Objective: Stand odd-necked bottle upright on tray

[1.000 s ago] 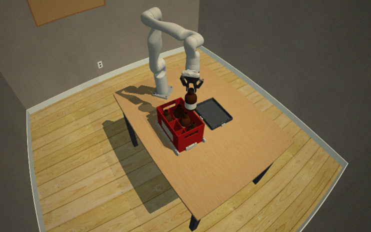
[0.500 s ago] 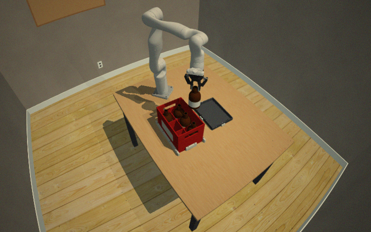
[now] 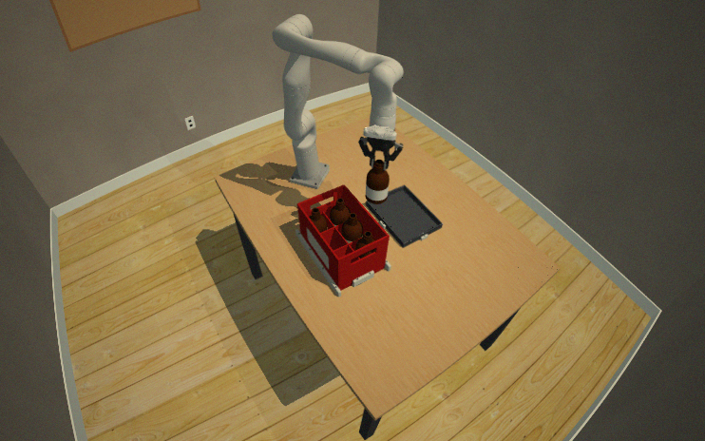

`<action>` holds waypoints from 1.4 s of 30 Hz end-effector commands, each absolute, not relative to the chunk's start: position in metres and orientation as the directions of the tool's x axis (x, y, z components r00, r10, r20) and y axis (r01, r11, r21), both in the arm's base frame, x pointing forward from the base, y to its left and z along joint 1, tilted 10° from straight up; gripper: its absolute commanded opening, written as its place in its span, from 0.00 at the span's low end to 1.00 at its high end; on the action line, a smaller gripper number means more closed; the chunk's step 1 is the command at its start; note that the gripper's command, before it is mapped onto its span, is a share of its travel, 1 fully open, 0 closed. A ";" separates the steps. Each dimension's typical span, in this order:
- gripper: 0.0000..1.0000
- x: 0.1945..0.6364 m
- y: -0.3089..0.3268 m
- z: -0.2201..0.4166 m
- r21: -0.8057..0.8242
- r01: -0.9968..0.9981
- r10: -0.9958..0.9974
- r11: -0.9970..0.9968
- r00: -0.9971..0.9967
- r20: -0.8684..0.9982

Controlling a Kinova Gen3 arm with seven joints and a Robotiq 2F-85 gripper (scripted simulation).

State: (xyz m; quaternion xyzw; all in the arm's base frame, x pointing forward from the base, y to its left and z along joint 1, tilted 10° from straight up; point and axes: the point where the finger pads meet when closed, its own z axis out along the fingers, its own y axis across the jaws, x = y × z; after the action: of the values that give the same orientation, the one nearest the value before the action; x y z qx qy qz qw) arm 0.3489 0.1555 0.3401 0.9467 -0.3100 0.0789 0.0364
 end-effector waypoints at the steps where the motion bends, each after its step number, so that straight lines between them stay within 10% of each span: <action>1: 0.00 0.347 0.163 0.339 0.021 -0.586 -0.575 -0.810 0.800 0.171; 42: 0.00 0.329 0.243 0.327 0.021 -0.586 -0.575 -0.810 0.800 0.171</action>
State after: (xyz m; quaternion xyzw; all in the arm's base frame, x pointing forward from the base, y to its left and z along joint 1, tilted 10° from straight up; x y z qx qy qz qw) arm 0.3298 0.2377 0.3284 0.9468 -0.3098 0.0792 0.0359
